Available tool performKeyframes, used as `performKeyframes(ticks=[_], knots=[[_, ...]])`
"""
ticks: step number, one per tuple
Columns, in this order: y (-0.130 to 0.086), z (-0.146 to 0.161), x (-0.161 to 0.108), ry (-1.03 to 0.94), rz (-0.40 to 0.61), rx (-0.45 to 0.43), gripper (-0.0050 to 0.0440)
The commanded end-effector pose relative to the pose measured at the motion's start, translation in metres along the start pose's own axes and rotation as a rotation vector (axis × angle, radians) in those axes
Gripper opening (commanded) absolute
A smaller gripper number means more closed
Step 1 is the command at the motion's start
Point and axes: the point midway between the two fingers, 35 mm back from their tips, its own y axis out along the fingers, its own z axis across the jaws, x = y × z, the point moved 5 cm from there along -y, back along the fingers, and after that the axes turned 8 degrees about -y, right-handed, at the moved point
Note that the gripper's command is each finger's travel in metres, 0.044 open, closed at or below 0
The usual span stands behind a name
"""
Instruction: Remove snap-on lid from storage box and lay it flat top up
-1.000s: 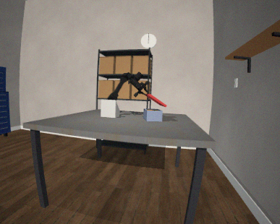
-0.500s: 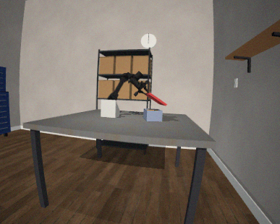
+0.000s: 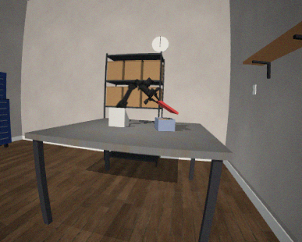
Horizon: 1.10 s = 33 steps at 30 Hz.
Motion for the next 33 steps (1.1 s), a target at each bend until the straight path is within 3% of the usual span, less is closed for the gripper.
performKeyframes(ticks=[1,33], knots=[[-0.001,0.001,-0.012,-0.003,-0.003,0.003,-0.005],[-0.004,0.007,-0.073,-0.003,-0.003,0.003,-0.005]])
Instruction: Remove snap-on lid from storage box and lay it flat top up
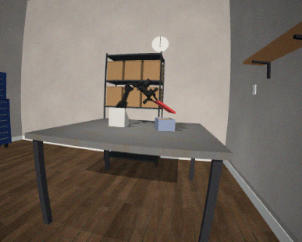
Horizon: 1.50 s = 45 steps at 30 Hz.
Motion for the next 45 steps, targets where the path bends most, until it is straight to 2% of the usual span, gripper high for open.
performKeyframes(ticks=[1,45], knots=[[-0.001,0.0,-0.01,0.004,-0.005,0.001,-0.005],[-0.005,0.008,-0.098,0.004,-0.005,0.001,-0.005]])
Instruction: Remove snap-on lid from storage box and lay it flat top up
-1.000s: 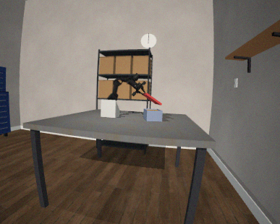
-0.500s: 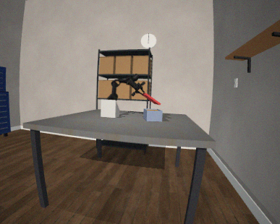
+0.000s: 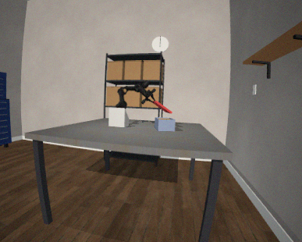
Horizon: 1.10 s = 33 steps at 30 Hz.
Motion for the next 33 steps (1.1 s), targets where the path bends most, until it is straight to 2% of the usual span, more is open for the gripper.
performKeyframes(ticks=[1,33], knots=[[-0.001,0.001,-0.008,0.0,-0.008,0.004,-0.005],[-0.004,0.007,-0.071,0.0,-0.008,0.004,-0.005]])
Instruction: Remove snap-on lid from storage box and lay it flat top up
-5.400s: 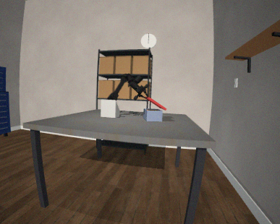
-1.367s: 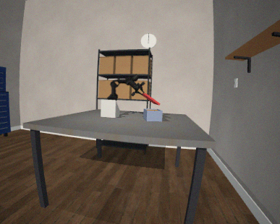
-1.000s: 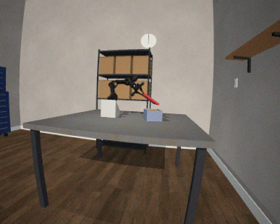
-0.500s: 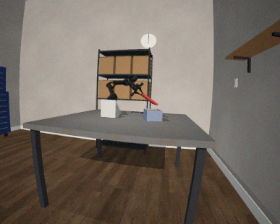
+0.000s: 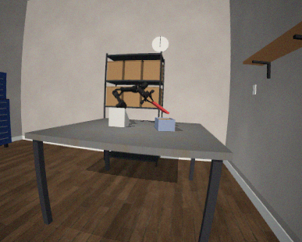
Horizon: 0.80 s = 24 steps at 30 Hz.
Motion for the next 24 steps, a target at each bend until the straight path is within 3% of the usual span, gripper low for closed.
performKeyframes(ticks=[1,24], knots=[[-0.002,0.006,-0.01,-0.013,-0.007,0.015,-0.005],[-0.004,0.009,-0.053,-0.013,-0.007,0.014,-0.005]])
